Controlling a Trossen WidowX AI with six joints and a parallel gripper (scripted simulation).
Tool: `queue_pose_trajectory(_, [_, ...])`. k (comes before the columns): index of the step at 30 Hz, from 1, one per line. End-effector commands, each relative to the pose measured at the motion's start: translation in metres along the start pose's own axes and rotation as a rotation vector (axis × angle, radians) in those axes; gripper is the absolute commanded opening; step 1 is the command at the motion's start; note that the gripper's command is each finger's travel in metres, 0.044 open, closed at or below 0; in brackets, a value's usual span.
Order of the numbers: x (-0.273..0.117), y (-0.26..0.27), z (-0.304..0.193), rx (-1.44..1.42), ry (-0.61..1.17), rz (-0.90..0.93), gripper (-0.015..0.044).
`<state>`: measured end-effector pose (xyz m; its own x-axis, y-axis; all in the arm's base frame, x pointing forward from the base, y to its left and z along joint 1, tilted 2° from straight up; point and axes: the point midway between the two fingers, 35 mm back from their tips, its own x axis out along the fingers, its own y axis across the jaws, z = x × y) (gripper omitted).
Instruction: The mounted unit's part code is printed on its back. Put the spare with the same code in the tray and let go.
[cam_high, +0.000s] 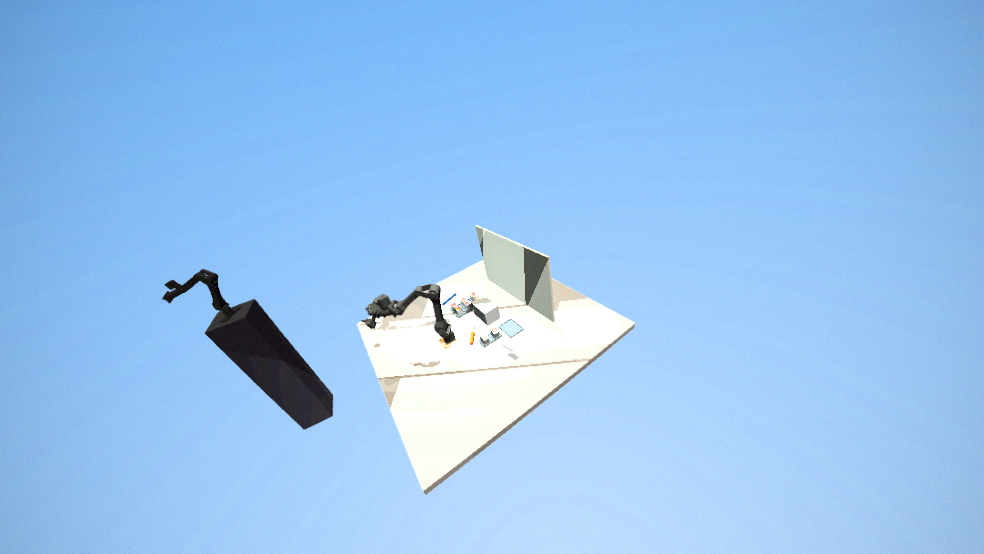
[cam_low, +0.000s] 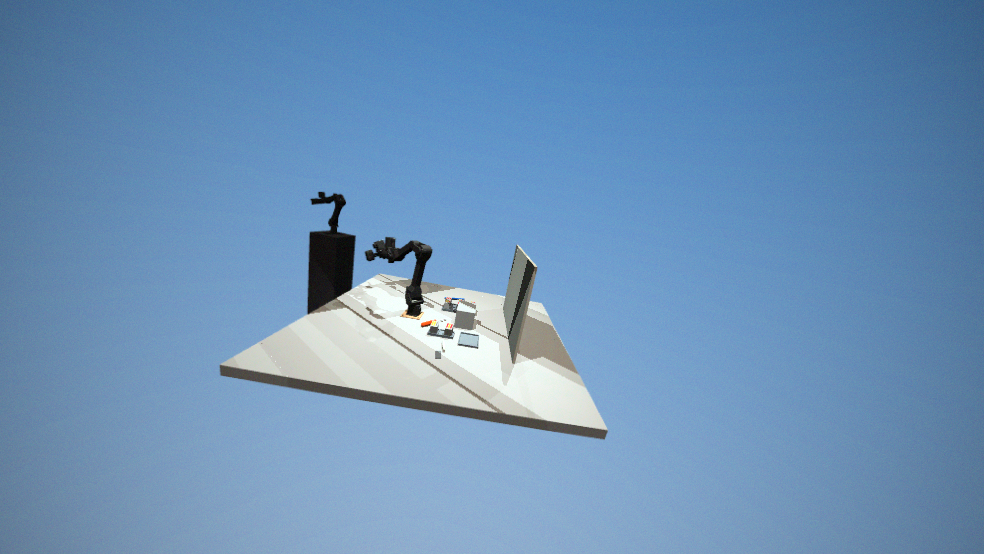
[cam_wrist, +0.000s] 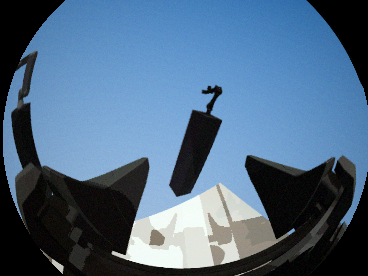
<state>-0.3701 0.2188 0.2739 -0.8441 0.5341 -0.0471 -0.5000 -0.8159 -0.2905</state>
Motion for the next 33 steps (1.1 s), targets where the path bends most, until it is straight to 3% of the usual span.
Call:
queue_pose_trajectory(1, [0.0, 0.0, 0.0, 0.0, 0.0, 0.0, 0.0426])
queue_pose_trajectory(9, [0.002, -0.012, -0.005, 0.004, 0.022, -0.025, 0.044])
queue_pose_trajectory(19, [-0.012, -0.16, -0.075, 0.083, 0.299, -0.327, 0.044])
queue_pose_trajectory(26, [-0.069, -0.263, -0.124, 0.183, 0.515, -0.546, 0.044])
queue_pose_trajectory(33, [-0.16, -0.343, -0.165, 0.33, 0.698, -0.78, 0.044])
